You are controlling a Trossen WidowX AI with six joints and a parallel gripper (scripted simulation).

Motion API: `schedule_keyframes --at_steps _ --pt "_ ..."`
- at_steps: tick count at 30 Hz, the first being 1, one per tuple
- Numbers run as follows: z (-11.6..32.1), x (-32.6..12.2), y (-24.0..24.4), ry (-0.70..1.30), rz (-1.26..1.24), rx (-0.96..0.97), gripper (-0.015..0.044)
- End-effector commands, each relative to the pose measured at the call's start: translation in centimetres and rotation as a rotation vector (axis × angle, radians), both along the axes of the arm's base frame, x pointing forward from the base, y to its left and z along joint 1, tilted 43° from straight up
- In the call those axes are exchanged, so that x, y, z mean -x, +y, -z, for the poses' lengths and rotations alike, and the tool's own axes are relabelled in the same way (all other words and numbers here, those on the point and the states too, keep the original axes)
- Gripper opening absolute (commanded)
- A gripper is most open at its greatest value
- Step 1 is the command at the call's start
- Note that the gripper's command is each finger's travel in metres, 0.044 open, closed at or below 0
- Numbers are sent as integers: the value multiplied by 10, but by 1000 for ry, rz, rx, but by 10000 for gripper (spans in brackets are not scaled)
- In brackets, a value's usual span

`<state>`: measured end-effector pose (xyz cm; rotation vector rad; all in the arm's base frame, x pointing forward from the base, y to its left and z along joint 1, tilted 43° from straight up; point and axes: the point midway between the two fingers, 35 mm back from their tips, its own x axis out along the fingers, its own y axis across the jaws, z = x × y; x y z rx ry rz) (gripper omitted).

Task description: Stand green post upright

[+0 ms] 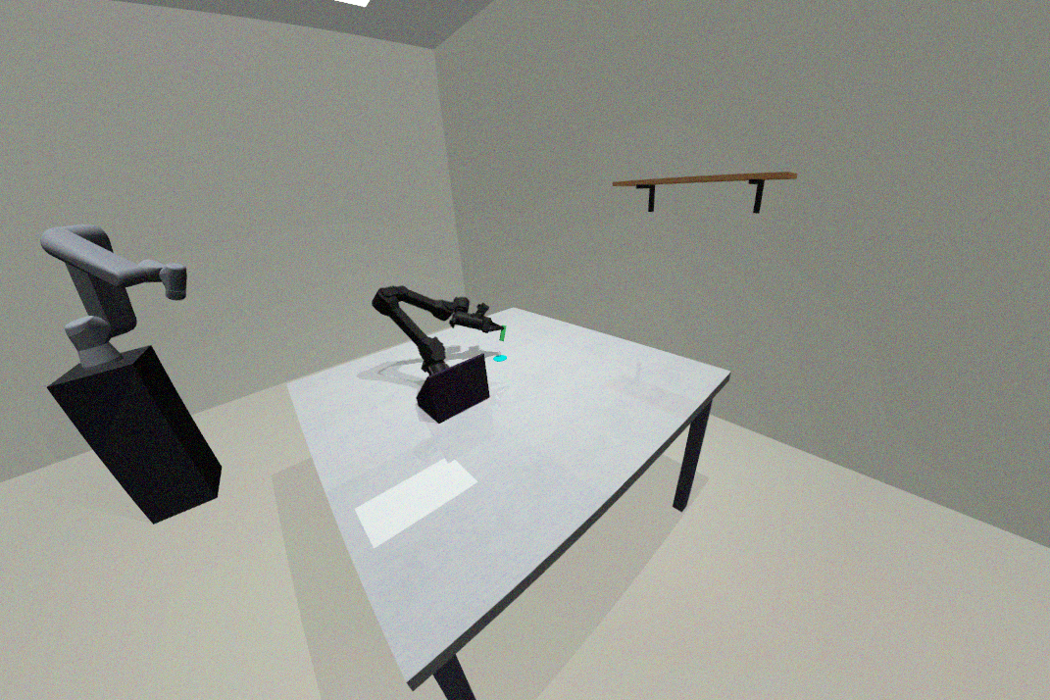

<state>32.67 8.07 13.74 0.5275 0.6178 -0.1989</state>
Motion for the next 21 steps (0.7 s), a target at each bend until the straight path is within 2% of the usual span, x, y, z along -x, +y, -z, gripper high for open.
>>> schedule_keyframes --at_steps 1,21 --pt "1 3 0 -18 17 -7 23" --pt "-8 11 -2 -147 91 -58 23"
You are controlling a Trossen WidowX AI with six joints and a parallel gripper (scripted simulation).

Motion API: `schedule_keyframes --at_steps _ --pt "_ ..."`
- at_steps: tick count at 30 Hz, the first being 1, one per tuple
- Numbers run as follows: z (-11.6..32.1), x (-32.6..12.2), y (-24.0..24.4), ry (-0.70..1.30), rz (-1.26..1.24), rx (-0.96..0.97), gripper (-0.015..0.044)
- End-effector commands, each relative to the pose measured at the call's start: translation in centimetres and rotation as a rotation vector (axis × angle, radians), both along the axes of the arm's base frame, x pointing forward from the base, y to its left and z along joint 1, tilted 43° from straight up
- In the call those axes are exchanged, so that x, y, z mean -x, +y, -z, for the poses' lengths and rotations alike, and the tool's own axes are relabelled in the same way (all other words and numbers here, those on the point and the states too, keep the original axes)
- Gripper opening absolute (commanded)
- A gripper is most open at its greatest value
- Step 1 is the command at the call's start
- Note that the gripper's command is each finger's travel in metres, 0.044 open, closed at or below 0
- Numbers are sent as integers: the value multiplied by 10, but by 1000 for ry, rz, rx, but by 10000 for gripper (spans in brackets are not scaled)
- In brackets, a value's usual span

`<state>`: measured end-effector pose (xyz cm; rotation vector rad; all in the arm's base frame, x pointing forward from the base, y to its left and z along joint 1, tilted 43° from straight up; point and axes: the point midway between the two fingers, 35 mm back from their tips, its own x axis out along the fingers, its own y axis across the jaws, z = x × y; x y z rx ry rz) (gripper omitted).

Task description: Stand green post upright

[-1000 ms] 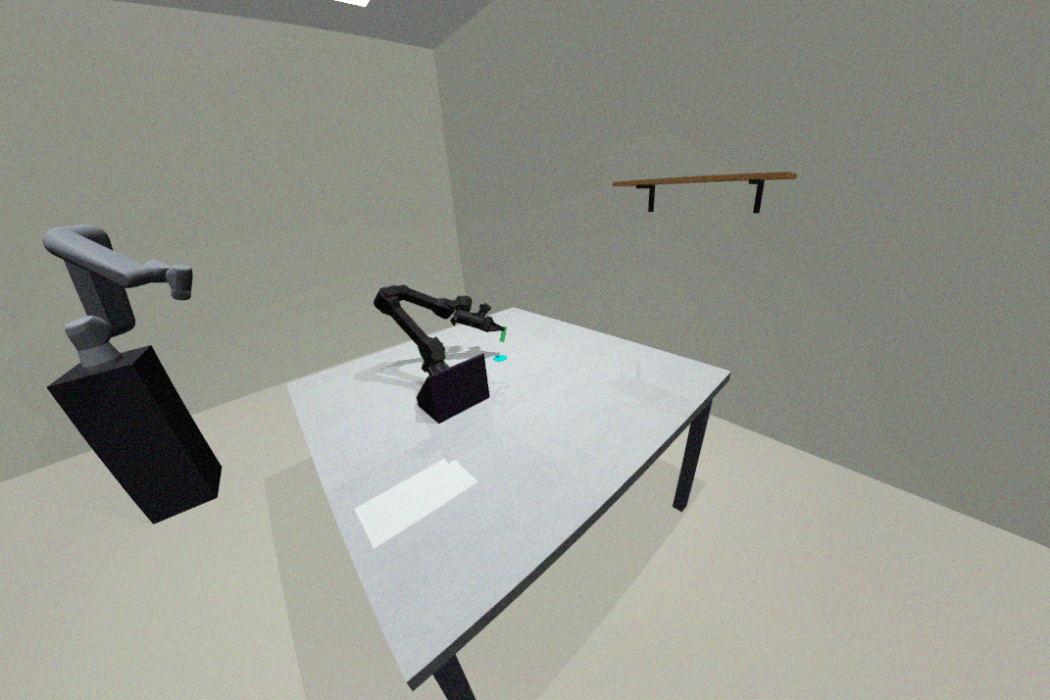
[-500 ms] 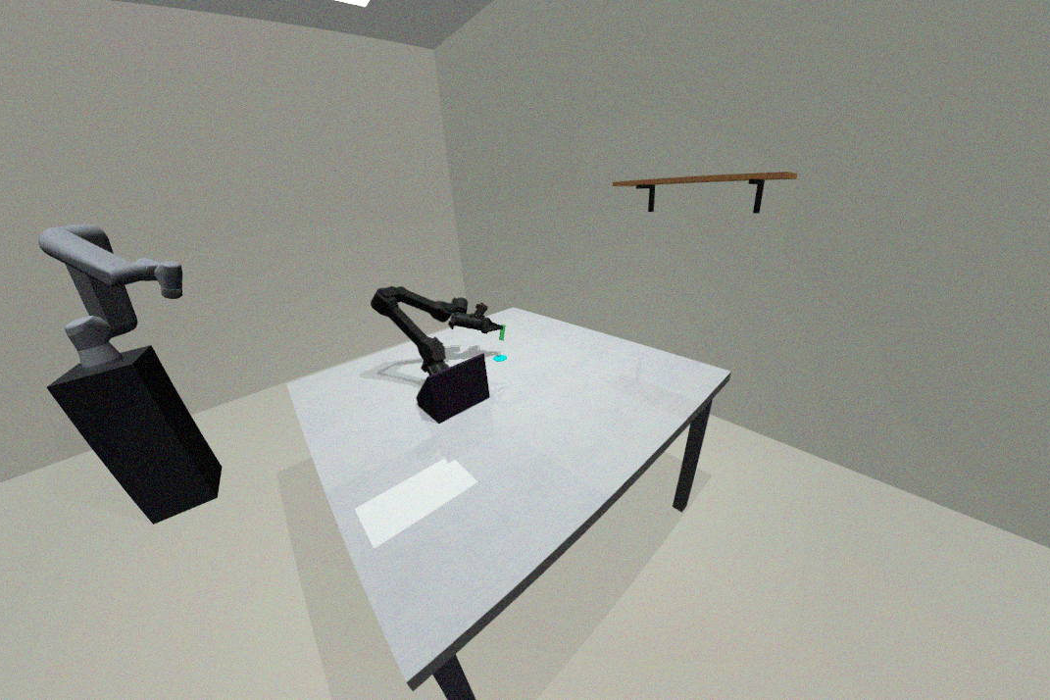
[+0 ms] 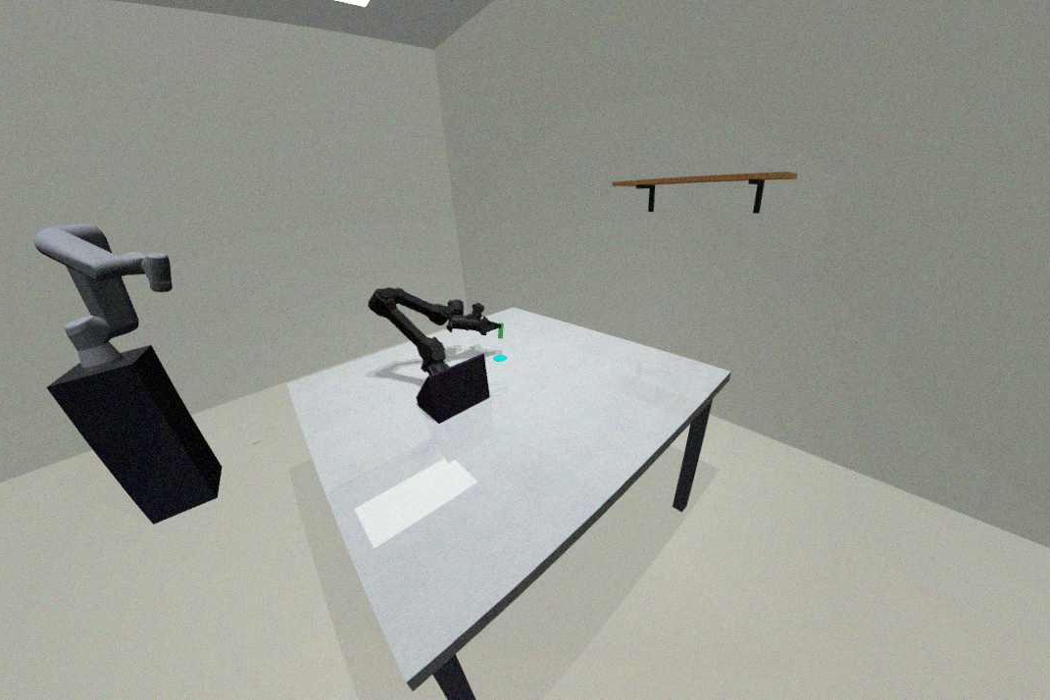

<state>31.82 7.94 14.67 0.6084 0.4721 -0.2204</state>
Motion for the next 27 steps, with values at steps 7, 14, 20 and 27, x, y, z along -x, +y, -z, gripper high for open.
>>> schedule_keyframes --at_steps 7,14,20,27 --pt "-2 6 -2 -57 38 -31 23" --pt "-5 10 -3 -101 64 -55 23" --pt "-7 14 -4 -139 85 -78 23" --pt "-10 18 -6 -182 110 -106 23"
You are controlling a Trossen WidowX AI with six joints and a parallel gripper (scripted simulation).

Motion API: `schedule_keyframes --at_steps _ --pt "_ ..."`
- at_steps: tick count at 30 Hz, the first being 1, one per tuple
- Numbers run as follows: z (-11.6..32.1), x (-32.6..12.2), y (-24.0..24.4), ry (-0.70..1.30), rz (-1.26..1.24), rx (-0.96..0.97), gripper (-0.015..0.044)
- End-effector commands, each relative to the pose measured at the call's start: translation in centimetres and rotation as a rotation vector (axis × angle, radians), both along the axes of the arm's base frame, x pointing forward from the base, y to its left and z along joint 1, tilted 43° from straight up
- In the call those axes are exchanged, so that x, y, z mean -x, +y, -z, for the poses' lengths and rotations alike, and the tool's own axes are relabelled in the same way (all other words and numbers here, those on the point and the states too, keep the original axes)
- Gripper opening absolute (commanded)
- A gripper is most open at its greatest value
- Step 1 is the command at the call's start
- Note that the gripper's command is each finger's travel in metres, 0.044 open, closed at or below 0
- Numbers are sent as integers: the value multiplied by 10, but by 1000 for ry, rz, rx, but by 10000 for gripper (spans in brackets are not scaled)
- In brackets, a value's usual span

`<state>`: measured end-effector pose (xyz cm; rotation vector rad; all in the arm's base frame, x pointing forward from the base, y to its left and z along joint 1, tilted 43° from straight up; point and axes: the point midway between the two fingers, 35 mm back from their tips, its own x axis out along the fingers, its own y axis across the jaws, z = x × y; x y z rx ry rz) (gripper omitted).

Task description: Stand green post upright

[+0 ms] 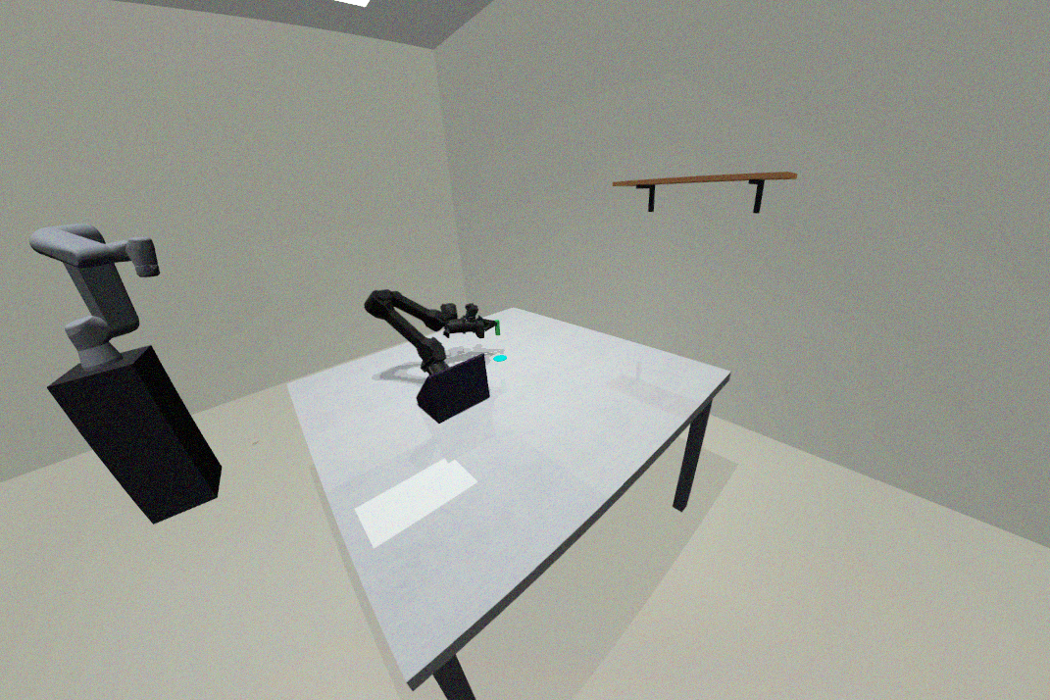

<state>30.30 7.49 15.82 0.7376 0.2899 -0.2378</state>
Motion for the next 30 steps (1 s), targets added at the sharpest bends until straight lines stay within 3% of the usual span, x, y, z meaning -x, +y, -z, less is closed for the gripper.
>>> schedule_keyframes --at_steps 1,18,30 --pt "1 3 -1 -14 13 -14 23" --pt "2 3 -1 -15 14 -15 23" --pt "28 1 25 -8 15 -19 23"
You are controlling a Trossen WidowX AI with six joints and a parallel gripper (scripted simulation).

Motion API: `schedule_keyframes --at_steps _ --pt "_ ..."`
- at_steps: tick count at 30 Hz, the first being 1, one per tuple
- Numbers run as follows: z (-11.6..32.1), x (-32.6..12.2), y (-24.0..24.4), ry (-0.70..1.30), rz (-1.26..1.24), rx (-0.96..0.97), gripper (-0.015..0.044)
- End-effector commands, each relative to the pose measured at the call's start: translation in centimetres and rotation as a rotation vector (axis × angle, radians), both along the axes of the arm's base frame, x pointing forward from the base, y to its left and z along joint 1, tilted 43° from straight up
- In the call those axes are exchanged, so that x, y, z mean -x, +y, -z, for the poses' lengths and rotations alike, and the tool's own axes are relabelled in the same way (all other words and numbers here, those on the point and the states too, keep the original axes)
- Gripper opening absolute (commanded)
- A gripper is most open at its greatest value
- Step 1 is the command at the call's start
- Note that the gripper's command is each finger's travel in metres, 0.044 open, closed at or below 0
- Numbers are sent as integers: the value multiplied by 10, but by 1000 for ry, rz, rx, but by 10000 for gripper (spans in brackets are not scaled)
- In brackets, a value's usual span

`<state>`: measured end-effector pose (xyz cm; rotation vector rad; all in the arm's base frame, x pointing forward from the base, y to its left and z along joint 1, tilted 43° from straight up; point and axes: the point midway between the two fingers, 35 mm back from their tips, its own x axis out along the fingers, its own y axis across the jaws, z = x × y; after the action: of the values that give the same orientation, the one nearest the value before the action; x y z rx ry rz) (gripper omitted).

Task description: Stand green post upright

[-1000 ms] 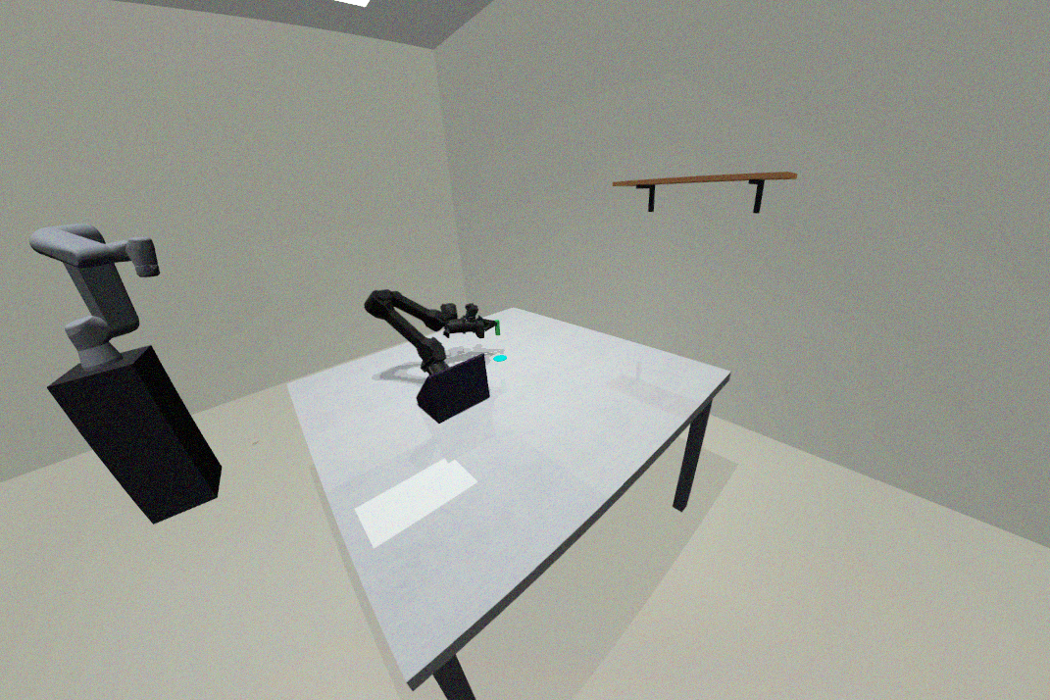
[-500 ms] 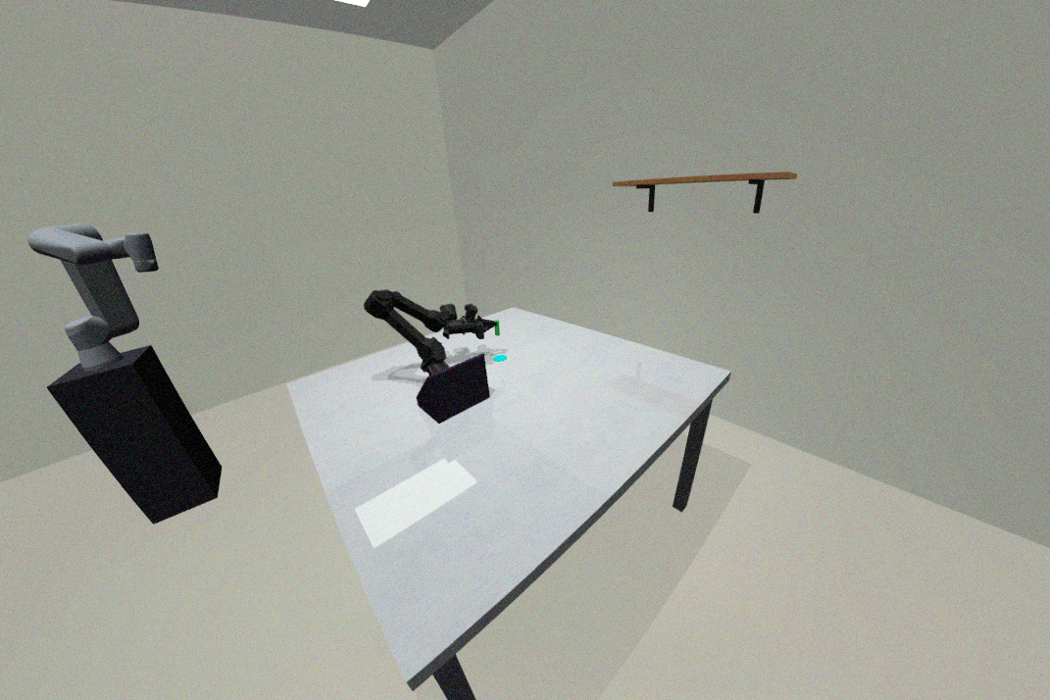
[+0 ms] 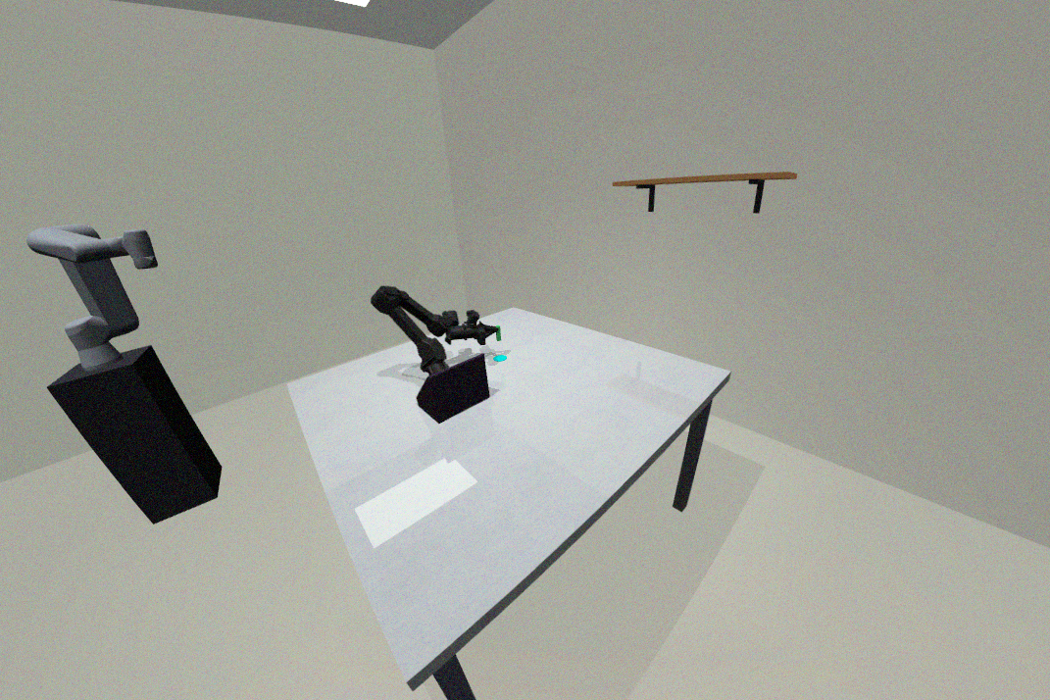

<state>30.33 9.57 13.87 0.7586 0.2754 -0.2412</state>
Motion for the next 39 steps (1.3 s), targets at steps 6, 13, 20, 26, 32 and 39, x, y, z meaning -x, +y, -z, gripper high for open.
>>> schedule_keyframes --at_steps 6,13,20,26,32,39 --pt "22 3 18 6 4 -1 23" --pt "39 8 33 3 3 0 23" --pt "49 11 41 1 2 1 23" --pt "61 12 52 2 -3 2 23" --pt "61 12 53 2 -3 2 23" --pt "61 12 53 2 -3 2 75"
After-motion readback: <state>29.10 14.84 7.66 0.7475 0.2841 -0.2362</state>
